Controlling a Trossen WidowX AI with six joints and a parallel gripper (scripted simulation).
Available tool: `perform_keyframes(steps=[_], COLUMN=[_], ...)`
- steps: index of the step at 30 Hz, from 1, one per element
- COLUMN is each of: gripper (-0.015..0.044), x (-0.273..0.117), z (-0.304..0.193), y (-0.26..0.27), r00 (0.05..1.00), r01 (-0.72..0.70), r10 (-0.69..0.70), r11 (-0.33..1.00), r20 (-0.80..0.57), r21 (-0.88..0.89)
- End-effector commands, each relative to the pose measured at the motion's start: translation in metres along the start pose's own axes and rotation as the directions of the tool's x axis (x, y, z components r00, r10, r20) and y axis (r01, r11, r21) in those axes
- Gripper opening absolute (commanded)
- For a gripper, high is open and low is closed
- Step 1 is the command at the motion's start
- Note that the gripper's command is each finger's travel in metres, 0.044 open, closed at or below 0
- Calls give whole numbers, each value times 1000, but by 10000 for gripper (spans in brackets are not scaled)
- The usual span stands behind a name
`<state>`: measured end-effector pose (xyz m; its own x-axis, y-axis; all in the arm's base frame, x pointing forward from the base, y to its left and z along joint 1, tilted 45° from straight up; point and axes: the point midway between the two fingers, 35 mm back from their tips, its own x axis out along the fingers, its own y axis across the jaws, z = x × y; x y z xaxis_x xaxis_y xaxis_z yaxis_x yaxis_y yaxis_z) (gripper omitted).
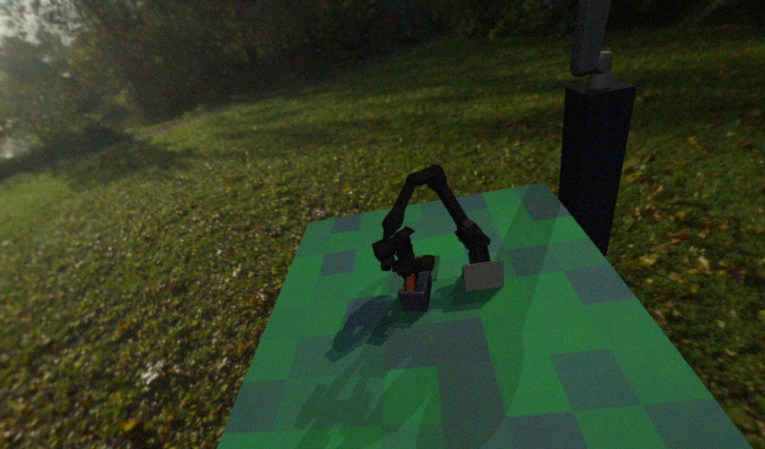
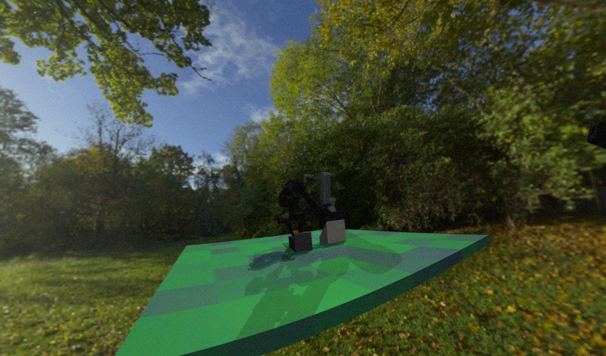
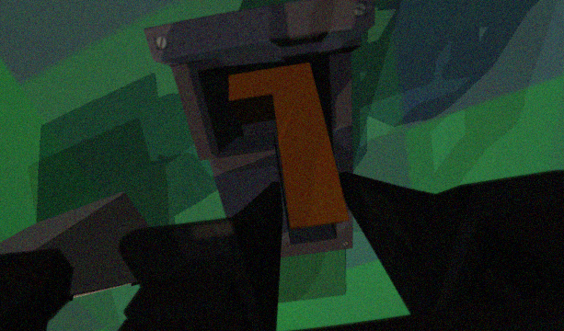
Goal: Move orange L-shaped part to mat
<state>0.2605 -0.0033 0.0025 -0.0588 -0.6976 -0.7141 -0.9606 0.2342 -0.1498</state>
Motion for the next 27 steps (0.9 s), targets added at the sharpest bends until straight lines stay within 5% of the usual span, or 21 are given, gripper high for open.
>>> perform_keyframes(steps=[1, 9, 12, 27], gripper=[135, 82, 3, 0], x=[0, 0, 0, -13], z=[0, 0, 0, 0], y=[0, 0, 0, 0], r00=[1000, 1000, 1000, 1000], r01=[-1, -1, -1, 0], r10=[1, 1, 1, 0], r11=[1000, 1000, 1000, 1000], r20=[0, 0, 0, -2], r21=[2, 2, 2, 0])
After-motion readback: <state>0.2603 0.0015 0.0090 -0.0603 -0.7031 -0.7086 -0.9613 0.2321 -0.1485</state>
